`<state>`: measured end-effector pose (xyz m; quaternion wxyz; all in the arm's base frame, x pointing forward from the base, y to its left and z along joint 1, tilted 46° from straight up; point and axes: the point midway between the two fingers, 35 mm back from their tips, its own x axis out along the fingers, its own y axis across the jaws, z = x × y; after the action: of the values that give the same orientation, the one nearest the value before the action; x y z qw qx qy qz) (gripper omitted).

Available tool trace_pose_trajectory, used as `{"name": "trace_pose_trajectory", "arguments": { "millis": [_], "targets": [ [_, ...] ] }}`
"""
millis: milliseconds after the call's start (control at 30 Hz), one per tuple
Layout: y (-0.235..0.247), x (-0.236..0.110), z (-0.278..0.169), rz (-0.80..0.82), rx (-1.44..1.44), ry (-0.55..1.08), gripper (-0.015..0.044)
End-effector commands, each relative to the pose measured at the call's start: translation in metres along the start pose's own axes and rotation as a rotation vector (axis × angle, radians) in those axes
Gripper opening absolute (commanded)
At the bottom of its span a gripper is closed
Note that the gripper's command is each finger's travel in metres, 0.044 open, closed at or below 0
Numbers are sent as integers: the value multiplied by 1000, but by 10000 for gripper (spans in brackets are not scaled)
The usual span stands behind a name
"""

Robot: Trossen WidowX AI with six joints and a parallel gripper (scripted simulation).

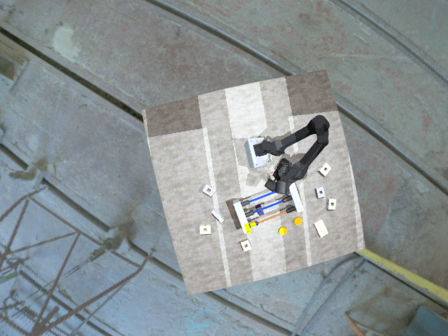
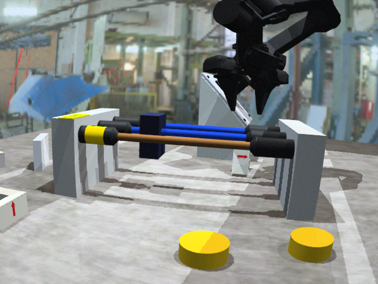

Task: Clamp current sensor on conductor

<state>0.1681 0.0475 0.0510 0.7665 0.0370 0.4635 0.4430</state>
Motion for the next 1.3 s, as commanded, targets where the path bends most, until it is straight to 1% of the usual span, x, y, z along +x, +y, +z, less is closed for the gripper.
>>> {"name": "trace_pose_trajectory", "arguments": {
  "millis": [0,67,467,1267],
  "targets": [
    [-13,1,14,116,-797,72,320],
    [-14,1,15,128,-856,73,320],
    [-15,4,15,127,-856,74,320],
    [-13,43,10,125,-857,76,320]
  ]
}}
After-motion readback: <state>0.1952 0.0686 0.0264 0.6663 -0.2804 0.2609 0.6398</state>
